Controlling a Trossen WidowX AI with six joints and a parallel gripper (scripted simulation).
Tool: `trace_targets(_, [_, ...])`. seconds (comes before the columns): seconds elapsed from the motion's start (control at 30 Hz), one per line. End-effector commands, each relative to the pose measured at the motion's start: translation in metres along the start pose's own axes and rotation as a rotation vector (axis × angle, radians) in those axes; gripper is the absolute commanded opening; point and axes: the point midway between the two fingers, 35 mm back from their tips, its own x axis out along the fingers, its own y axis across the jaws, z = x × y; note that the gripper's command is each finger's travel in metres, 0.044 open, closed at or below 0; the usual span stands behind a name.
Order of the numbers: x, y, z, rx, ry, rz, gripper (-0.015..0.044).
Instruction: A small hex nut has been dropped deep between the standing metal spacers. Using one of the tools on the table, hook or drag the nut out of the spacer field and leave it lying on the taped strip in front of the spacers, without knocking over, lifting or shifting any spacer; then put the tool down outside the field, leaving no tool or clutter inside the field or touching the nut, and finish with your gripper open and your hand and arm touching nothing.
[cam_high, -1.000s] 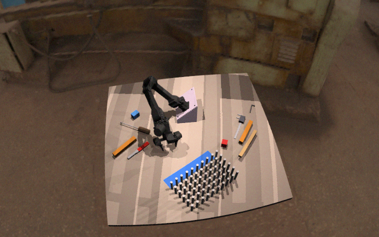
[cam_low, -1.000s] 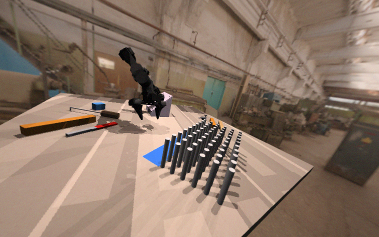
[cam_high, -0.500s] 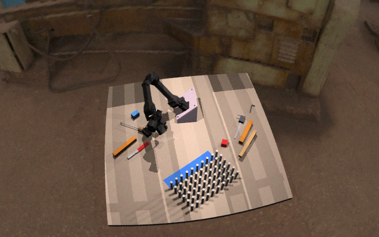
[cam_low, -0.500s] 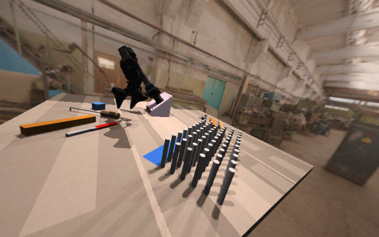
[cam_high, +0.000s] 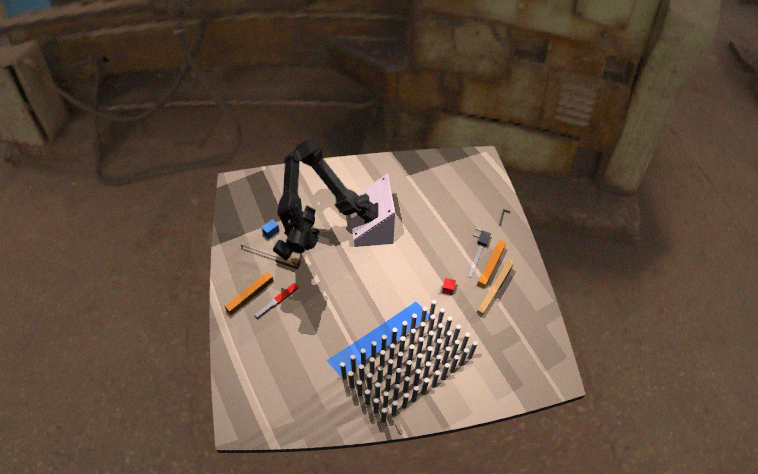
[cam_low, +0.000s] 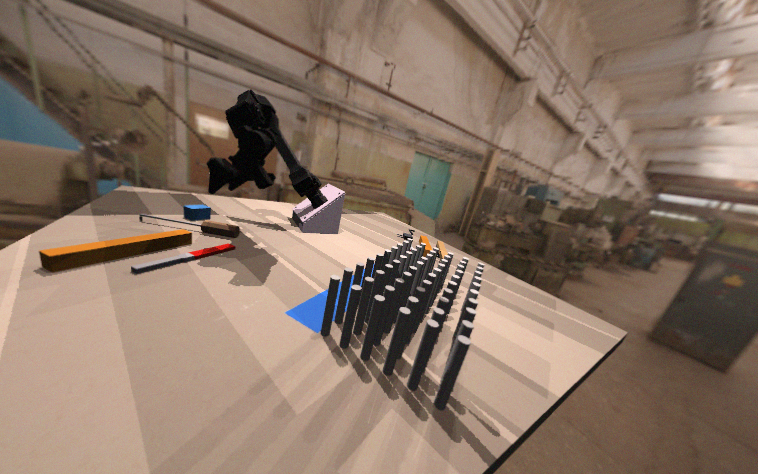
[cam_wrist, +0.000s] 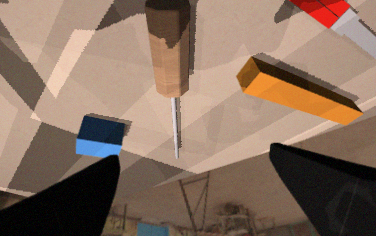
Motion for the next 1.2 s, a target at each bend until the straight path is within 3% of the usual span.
trace_targets(0.0, [0.0,0.001,-0.006,-0.013,0.018,0.0,0.044])
trace_targets(0.33, [0.05,0.007,0.022,-0.012,0.022,-0.002,0.044])
trace_targets(1.03, [0.05,0.01,0.022,-0.012,0.024,-0.003,0.044])
trace_targets(1.17, [0.05,0.01,0.022,-0.012,0.024,-0.003,0.0335])
